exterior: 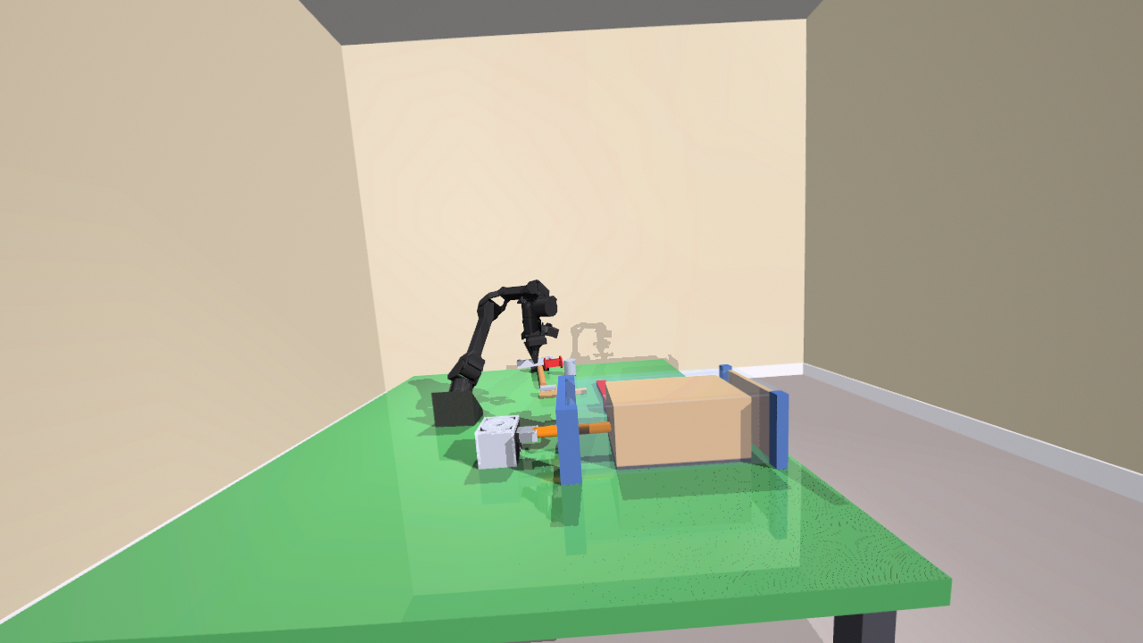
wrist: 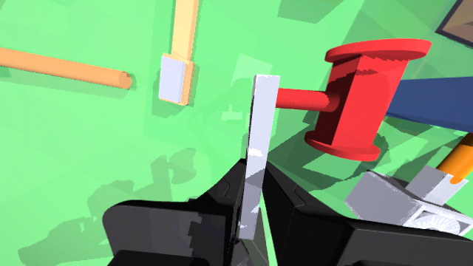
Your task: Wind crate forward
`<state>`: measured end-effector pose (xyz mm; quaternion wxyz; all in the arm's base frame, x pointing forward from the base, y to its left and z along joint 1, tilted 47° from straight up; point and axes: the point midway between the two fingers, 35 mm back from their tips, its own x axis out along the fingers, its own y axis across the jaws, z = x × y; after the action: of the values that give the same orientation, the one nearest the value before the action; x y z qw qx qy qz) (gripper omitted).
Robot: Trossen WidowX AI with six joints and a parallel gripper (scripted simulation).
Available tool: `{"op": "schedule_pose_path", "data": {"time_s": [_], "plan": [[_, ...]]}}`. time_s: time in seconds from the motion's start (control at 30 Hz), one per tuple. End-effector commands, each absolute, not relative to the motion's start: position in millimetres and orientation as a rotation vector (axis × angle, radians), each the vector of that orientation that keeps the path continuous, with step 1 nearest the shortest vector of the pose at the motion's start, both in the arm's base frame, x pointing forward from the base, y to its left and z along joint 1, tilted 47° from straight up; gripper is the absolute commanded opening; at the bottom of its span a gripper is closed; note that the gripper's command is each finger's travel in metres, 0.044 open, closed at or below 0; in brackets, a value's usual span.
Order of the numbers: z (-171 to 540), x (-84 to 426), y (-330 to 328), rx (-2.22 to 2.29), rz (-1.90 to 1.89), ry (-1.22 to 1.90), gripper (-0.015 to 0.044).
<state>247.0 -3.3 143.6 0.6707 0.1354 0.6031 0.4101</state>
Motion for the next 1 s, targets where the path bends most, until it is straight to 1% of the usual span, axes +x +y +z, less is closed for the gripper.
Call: {"op": "schedule_pose_path", "data": {"time_s": [0.0,0.3,0.97], "plan": [[144.7,248.1,-4.2,0.348,0.878,1.394,0.0],[143.9,247.7,-3.3,0.303,0.853,1.379,0.0],[144.5,247.9,-3.3,0.08,0.575,1.354,0.0]]}}
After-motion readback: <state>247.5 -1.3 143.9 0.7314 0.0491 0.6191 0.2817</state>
